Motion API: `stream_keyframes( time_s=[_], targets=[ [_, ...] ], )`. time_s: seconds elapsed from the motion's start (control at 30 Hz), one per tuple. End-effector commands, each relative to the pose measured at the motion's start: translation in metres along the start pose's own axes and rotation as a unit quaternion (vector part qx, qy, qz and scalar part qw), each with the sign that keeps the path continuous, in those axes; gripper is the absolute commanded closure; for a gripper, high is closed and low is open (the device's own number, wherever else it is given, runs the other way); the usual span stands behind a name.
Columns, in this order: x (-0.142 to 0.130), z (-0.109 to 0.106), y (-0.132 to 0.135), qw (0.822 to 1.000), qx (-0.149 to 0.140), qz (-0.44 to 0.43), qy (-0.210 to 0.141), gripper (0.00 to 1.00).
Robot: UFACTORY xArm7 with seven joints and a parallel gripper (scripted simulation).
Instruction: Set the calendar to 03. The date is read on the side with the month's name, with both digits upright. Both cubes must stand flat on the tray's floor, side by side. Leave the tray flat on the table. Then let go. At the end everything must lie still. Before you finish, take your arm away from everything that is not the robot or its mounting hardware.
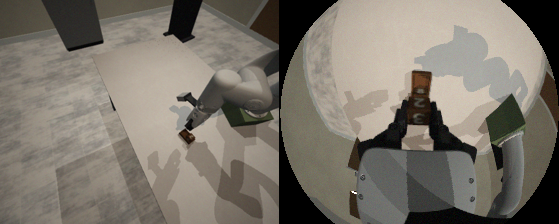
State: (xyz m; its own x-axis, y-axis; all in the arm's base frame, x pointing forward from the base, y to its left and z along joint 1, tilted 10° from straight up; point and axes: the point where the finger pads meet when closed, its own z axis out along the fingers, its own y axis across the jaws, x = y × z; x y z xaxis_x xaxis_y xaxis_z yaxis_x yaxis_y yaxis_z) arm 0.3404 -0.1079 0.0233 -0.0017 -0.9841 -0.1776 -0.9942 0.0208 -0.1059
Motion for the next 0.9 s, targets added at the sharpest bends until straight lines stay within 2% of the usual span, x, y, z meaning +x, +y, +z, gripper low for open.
stream_keyframes(
  time_s=[0.0,0.7,0.77,0.83,0.87],
  targets=[
    [0.0,-0.016,-0.001,1.0,-0.011,0.003,0.01,0.73],
    [-0.001,-0.018,-0.001,1.0,-0.011,0.002,0.01,0.73],
    [-0.004,-0.017,0.0,1.0,-0.013,-0.022,0.009,0.73],
    [-0.015,-0.014,0.0,0.996,-0.019,-0.091,0.007,0.73],
    [-0.015,-0.014,0.0,0.996,-0.019,-0.091,0.007,0.73]
  ],
)
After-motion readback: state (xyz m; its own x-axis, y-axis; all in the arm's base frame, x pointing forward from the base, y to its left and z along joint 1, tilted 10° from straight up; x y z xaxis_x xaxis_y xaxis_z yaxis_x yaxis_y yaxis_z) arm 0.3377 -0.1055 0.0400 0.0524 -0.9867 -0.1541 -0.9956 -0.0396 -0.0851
